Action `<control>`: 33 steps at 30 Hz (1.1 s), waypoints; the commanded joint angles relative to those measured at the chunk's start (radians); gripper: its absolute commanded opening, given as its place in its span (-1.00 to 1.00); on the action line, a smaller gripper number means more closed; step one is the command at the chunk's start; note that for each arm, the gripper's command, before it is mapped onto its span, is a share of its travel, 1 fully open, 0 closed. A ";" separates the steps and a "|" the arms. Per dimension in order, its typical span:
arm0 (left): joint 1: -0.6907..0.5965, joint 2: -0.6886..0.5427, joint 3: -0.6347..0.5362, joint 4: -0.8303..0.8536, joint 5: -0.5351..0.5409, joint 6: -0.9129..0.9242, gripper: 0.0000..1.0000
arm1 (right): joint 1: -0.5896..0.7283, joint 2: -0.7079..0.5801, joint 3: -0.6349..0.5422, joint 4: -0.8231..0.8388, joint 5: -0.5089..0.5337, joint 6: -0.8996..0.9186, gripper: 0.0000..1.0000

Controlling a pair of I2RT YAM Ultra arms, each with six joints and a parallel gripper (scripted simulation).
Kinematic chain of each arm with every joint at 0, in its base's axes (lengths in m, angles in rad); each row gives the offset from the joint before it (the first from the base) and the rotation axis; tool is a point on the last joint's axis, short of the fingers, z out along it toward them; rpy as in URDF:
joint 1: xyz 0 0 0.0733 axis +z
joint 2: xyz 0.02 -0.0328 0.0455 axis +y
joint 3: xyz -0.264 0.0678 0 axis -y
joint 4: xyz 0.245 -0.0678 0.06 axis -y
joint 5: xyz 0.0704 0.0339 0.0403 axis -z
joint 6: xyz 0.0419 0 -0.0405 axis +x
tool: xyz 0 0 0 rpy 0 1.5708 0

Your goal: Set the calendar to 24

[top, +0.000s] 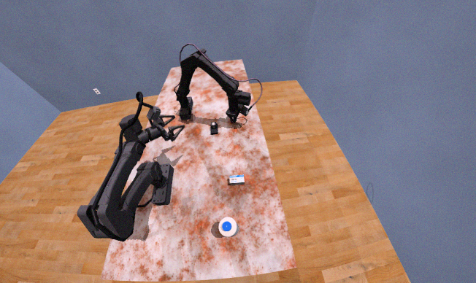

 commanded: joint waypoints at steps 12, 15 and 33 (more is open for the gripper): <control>-0.003 -0.026 -0.010 0.019 -0.001 0.003 -0.94 | 0.003 0.006 0.020 0.003 0.017 0.002 1.00; -0.003 -0.017 0.001 0.007 -0.001 0.001 -0.77 | 0.003 0.006 0.020 0.003 0.017 0.002 1.00; -0.002 -0.109 0.140 -0.240 0.000 0.006 -0.48 | 0.003 0.006 0.020 0.003 0.017 0.002 1.00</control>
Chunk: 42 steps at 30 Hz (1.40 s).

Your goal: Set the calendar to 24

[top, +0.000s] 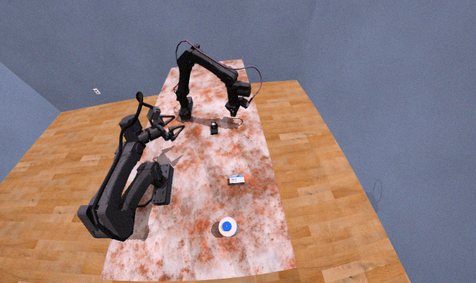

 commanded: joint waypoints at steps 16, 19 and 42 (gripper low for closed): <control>-0.314 -0.190 -0.172 -0.013 0.002 -0.365 -0.48 | 0.003 0.006 0.020 0.003 0.017 0.002 1.00; -0.380 -0.205 -0.189 -0.010 -0.001 -0.417 -0.48 | 0.003 0.006 0.020 0.003 0.017 0.002 1.00; -0.456 -0.212 -0.188 -0.028 -0.007 0.061 -0.48 | 0.003 0.006 0.020 0.003 0.017 0.002 1.00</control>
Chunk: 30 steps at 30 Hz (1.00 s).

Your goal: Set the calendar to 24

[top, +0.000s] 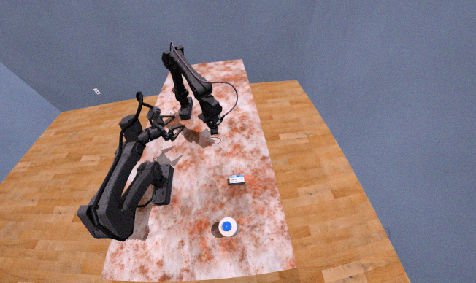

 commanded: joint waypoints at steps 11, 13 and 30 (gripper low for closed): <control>-0.005 -0.021 0.030 -0.019 -0.009 0.604 -0.48 | 0.003 0.006 0.020 0.003 0.017 0.002 1.00; -0.005 -0.020 0.031 -0.020 -0.008 0.629 -0.48 | 0.003 0.006 0.020 0.003 0.017 0.002 1.00; -0.002 0.004 -0.011 0.059 0.000 0.668 -0.48 | 0.003 0.006 0.020 0.003 0.017 0.002 1.00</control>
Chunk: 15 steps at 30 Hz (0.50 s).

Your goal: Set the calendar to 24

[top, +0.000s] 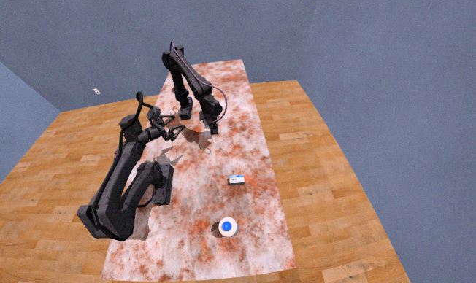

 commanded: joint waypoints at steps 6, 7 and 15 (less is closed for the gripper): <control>-0.002 0.017 -0.044 0.090 0.004 0.009 -0.48 | 0.003 0.006 0.020 0.003 0.017 0.002 1.00; -0.002 0.020 -0.050 0.099 0.004 0.009 -0.48 | 0.003 0.006 0.020 0.003 0.017 0.002 1.00; -0.002 0.033 -0.084 0.136 0.004 0.009 -0.48 | 0.003 0.006 0.020 0.003 0.017 0.002 1.00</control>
